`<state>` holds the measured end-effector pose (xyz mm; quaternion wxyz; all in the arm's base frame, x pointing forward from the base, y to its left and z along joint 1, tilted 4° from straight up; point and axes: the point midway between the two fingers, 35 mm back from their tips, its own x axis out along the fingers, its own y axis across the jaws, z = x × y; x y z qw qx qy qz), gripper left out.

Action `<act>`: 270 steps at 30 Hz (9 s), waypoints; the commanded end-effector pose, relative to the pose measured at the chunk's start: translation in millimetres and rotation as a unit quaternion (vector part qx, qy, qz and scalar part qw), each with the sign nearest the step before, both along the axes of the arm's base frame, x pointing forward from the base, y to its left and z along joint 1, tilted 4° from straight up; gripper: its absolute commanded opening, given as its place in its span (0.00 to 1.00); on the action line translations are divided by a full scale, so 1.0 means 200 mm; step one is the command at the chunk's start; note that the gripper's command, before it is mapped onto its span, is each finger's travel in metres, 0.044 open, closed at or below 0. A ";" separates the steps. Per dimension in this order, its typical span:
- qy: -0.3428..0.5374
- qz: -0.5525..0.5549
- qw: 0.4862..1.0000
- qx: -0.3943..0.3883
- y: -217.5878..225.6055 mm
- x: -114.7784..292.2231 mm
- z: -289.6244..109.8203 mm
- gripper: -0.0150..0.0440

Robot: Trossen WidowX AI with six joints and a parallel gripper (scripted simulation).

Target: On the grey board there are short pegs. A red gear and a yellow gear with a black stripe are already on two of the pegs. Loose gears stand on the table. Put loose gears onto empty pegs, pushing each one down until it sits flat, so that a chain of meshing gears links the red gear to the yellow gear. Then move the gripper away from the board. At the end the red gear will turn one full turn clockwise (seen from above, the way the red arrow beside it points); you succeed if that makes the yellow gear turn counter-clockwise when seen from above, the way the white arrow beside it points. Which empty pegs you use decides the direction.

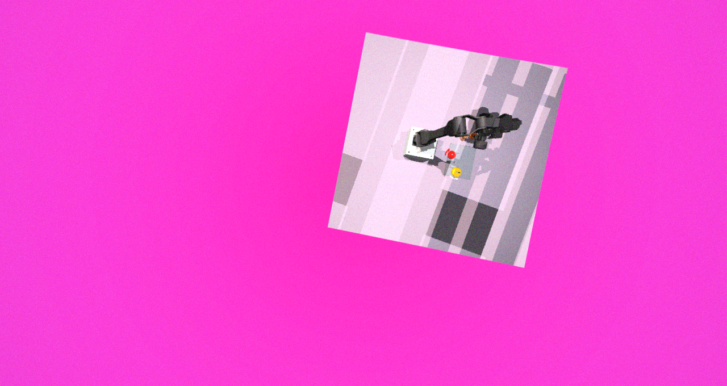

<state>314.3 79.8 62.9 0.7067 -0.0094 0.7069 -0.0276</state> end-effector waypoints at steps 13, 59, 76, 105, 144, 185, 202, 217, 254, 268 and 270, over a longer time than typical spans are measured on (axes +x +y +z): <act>-0.004 0.001 1.000 -0.002 -0.20 -0.03 -0.04 0.25; -0.001 -0.003 1.000 -0.009 -0.70 -0.26 -0.21 0.25; 0.000 -0.004 1.000 -0.010 -0.79 -0.34 -0.25 0.25; 0.006 0.097 0.995 -0.010 -0.80 -0.34 -0.33 0.25; -0.001 -0.019 1.000 -0.010 -0.81 -0.34 -0.47 0.25; 0.000 -0.019 1.000 -0.008 -0.71 -0.28 -0.29 0.62; -0.012 -0.175 0.984 -0.001 0.04 -0.02 -0.34 1.00; -0.012 -0.175 0.984 -0.001 0.03 -0.02 -0.47 1.00; -0.012 -0.175 0.984 -0.001 0.03 -0.02 -0.59 0.35; -0.012 -0.175 0.984 -0.001 0.04 0.00 -0.48 0.25; -0.012 -0.175 0.984 -0.001 0.04 0.01 -0.45 0.25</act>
